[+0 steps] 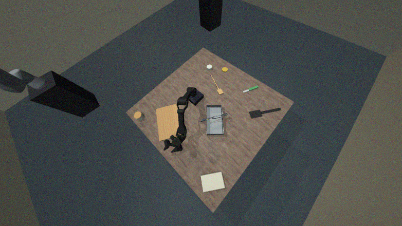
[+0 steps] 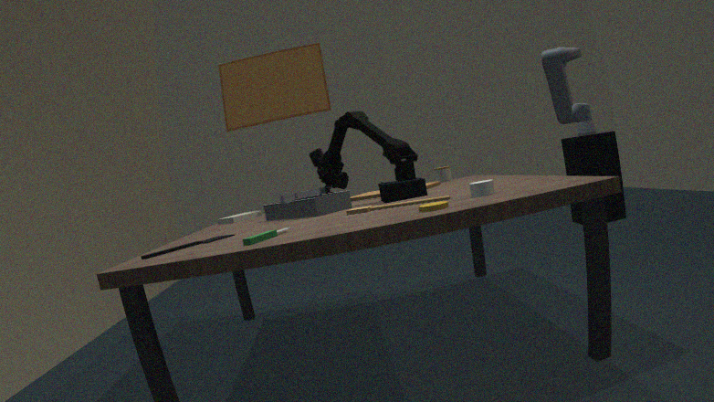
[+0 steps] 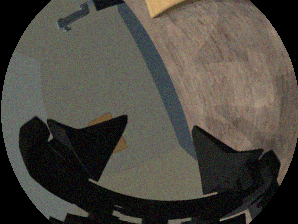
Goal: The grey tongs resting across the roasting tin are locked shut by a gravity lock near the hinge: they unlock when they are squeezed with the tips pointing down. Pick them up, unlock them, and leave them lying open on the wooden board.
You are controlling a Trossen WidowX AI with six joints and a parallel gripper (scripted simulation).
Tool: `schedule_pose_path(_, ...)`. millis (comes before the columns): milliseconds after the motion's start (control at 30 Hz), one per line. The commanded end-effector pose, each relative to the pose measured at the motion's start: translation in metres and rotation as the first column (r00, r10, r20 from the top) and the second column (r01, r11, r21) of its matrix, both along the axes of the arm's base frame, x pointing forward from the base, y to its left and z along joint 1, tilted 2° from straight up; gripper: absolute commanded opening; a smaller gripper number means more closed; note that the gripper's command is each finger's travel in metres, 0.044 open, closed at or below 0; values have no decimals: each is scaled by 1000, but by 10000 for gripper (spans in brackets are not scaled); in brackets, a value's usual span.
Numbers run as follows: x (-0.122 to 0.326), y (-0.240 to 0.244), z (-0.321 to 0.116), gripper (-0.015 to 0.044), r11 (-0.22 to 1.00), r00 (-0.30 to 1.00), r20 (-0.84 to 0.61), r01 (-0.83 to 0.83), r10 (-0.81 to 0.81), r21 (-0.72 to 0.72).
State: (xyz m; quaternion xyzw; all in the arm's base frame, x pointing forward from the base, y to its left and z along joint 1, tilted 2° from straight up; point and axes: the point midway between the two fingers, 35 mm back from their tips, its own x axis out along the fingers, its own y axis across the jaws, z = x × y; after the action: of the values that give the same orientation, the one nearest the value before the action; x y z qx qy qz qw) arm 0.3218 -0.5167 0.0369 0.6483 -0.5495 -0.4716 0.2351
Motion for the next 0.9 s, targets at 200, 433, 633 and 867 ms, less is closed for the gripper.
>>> schedule_pose_path(200, 18, 17, 2, 440, 996, 996, -38, -73, 75, 50)
schedule_pose_path(433, 55, 63, 7, 440, 957, 960, -116, -232, 254, 173)
schedule_pose_path(633, 88, 122, 14, 440, 864, 867, -183, -397, 464, 310)
schedule_pose_path(867, 118, 210, 26, 440, 679, 677, -211, -561, 705, 473)
